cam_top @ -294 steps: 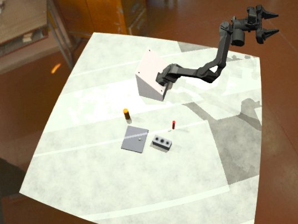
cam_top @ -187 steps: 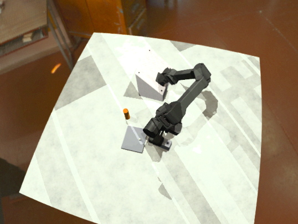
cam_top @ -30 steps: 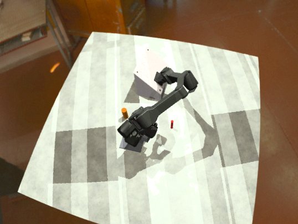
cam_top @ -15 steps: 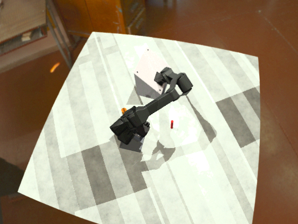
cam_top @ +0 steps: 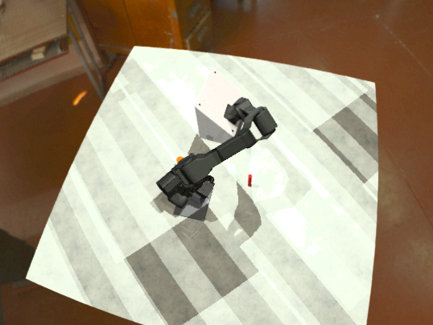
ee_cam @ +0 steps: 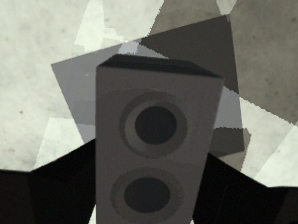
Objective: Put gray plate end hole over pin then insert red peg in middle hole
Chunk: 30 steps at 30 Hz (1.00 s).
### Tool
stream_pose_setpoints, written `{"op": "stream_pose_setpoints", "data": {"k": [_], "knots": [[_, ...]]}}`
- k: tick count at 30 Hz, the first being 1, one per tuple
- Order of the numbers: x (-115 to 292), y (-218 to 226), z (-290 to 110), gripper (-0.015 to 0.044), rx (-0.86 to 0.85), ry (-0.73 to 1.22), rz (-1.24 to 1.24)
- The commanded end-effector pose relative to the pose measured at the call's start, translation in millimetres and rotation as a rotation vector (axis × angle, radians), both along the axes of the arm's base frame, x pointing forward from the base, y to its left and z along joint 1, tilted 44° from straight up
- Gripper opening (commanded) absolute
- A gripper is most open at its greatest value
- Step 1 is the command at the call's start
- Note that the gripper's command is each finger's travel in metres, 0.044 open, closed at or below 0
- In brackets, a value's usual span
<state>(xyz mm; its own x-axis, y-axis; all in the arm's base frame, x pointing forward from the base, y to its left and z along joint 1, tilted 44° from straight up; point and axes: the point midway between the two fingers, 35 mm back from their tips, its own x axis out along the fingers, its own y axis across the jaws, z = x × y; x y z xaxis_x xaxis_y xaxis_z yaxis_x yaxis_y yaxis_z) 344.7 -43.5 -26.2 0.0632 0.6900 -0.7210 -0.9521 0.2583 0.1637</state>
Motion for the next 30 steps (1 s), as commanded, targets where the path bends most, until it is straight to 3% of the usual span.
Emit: {"op": "stream_pose_setpoints", "data": {"k": [1, 30], "knots": [[0, -1, -1, 0.0000, -0.003, 0.004, -0.003], [1, 14, -18, 0.0000, -0.003, 0.004, -0.003]]}}
